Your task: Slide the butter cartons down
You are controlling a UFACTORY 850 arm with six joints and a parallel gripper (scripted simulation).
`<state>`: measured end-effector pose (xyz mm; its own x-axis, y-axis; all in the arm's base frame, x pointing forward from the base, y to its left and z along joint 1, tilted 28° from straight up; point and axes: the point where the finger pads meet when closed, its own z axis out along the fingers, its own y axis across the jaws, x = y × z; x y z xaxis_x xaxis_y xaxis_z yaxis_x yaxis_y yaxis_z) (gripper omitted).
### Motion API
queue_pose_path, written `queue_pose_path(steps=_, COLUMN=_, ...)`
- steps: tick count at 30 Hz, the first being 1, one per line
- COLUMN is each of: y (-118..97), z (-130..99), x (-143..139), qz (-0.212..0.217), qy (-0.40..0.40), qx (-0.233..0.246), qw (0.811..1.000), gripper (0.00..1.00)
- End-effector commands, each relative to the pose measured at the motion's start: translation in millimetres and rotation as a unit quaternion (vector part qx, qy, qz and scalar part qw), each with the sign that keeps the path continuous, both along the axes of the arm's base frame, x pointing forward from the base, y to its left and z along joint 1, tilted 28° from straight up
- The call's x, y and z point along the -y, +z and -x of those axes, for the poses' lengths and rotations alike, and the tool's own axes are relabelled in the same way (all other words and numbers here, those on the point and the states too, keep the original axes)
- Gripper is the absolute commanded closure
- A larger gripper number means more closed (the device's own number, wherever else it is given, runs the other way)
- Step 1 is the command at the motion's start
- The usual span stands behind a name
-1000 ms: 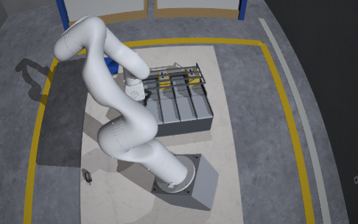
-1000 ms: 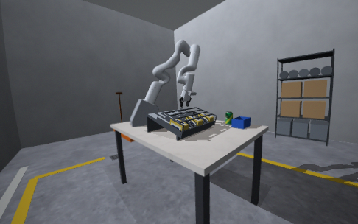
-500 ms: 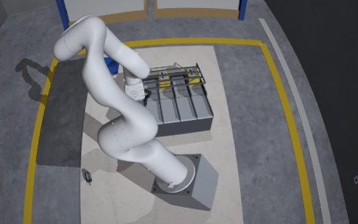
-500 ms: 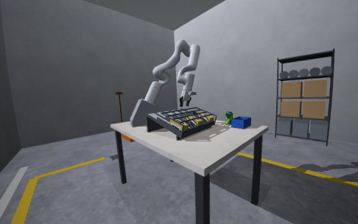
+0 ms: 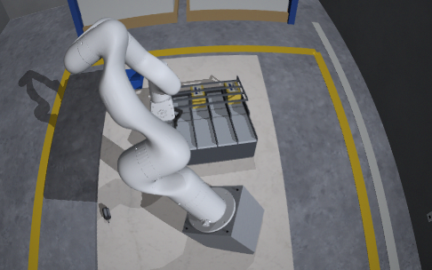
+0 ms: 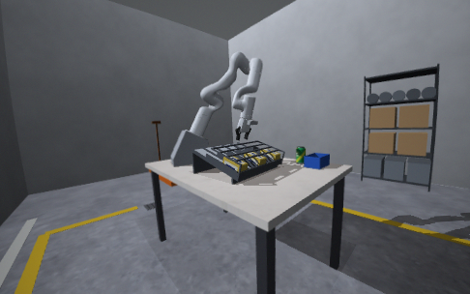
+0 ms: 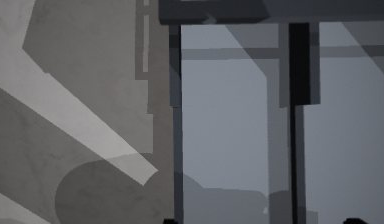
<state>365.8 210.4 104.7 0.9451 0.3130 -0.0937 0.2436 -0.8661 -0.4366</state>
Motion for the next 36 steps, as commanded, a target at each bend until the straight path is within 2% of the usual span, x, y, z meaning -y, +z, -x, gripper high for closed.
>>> queue_pose_path(steps=1, y=0.4, z=-0.6, x=0.0, qz=0.0, qy=0.0, qx=0.001, qw=1.0, gripper=0.0)
queue_pose_path(steps=28, y=0.4, z=-0.6, x=0.0, qz=0.0, qy=0.0, qx=0.001, qw=1.0, gripper=0.0)
queue_pose_path(steps=29, y=-24.0, z=5.5, x=-10.4, qz=0.0, qy=0.0, qx=0.001, qw=1.0, gripper=0.0)
queue_pose_path(steps=36, y=-24.0, z=5.5, x=-10.4, qz=0.0, qy=0.0, qx=0.001, qw=1.0, gripper=0.0)
